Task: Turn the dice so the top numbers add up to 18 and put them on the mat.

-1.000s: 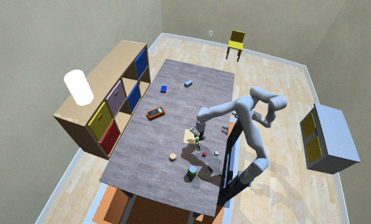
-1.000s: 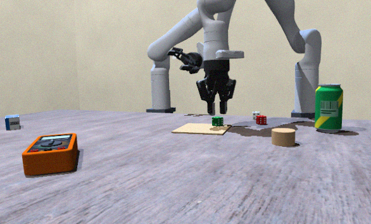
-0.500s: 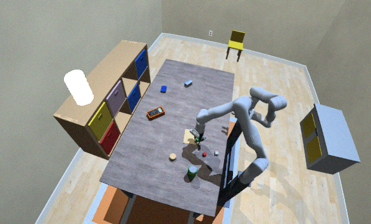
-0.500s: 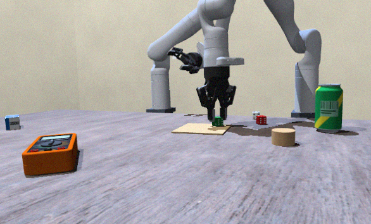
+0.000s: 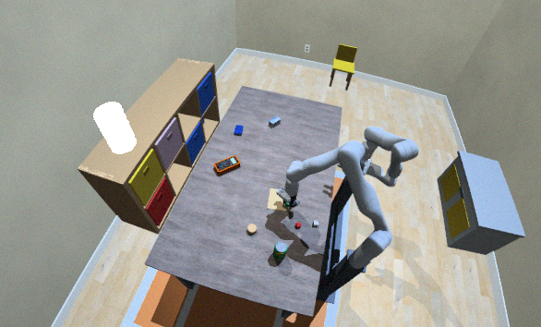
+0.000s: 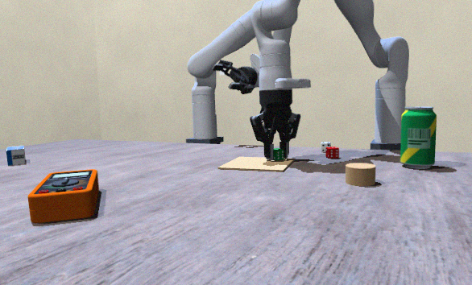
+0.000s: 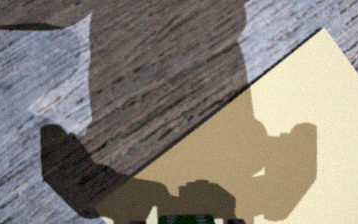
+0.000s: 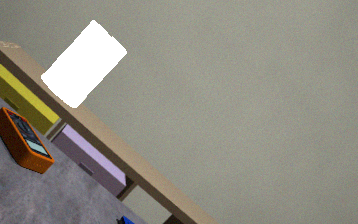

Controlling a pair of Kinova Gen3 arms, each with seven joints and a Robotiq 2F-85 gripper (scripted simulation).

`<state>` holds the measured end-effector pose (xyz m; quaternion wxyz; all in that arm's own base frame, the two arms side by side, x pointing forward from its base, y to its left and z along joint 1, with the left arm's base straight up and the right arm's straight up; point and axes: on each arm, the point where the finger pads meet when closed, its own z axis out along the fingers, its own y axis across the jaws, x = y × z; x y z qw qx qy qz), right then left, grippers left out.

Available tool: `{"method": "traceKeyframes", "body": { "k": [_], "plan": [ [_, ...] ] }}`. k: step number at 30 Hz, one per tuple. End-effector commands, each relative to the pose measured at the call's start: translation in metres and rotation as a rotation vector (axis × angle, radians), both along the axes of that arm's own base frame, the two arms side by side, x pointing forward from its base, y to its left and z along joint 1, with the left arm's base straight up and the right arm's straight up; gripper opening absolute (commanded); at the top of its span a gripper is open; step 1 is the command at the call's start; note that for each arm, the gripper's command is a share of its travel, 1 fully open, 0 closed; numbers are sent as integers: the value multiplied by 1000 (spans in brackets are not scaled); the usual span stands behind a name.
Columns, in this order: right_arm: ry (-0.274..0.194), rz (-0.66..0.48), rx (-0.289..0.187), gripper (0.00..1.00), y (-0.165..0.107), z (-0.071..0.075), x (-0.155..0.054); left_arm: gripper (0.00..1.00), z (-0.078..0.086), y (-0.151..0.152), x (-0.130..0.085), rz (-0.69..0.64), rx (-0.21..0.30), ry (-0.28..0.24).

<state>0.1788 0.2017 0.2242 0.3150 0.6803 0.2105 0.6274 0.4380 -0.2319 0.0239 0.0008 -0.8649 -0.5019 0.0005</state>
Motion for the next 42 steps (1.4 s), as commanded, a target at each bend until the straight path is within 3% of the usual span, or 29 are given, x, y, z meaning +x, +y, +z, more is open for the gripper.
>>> {"method": "traceKeyframes", "body": {
  "k": [1, 14, 15, 42],
  "plan": [
    [0, 0, 1, 1000, 0, 0, 0, 466, 1, 0, 1, 0, -1, -2],
    [0, 0, 1, 1000, 0, 0, 0, 466, 1, 0, 1, 0, -1, -2],
    [0, 0, 1, 1000, 0, 0, 0, 287, 1, 0, 1, 0, -1, -2],
    [0, 0, 1, 1000, 0, 0, 0, 287, 1, 0, 1, 0, -1, -2]
  ]
}}
